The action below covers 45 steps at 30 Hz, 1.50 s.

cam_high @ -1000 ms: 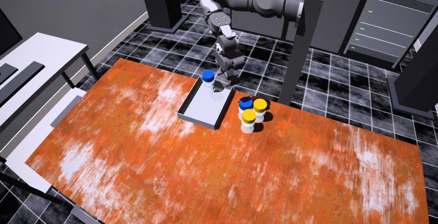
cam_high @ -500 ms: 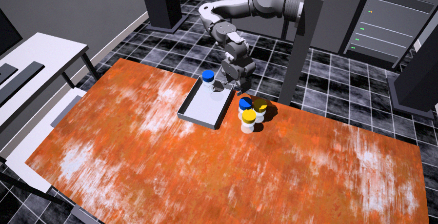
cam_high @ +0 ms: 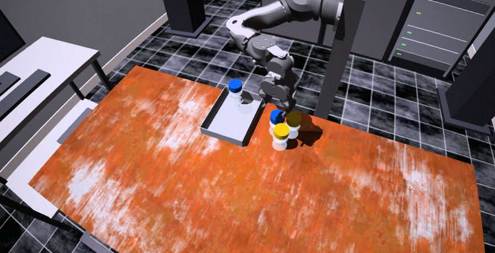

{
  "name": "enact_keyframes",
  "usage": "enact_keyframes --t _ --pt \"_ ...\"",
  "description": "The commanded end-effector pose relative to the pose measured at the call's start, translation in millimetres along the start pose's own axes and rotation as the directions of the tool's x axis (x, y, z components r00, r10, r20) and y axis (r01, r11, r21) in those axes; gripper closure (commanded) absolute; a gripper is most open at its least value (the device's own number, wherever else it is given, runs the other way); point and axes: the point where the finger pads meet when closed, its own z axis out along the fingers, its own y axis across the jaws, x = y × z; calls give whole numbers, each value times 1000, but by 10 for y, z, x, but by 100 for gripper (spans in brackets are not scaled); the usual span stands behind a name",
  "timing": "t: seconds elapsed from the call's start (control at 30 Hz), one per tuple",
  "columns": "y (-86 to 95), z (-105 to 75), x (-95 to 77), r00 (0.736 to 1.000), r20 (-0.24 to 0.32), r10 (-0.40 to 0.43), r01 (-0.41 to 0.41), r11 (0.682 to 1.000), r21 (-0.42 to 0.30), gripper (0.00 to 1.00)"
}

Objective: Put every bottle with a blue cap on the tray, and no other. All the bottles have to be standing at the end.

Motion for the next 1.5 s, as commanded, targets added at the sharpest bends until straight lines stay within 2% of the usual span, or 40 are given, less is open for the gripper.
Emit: enact_keyframes --t 0.0,0.27,0.5,0.83,1.07,1.47 --pt "21 1 -29 1000 2 -15 15 1000 8 58" --pt "305 19 -126 981 -8 -195 195 981 14 58" --pt "305 19 -126 981 -8 -195 195 981 14 58" --pt "297 654 -125 981 -7 -194 194 981 14 58" --pt "297 654 -125 981 -7 -194 194 981 14 58" --pt "294 844 -123 981 -8 -194 194 981 14 58"
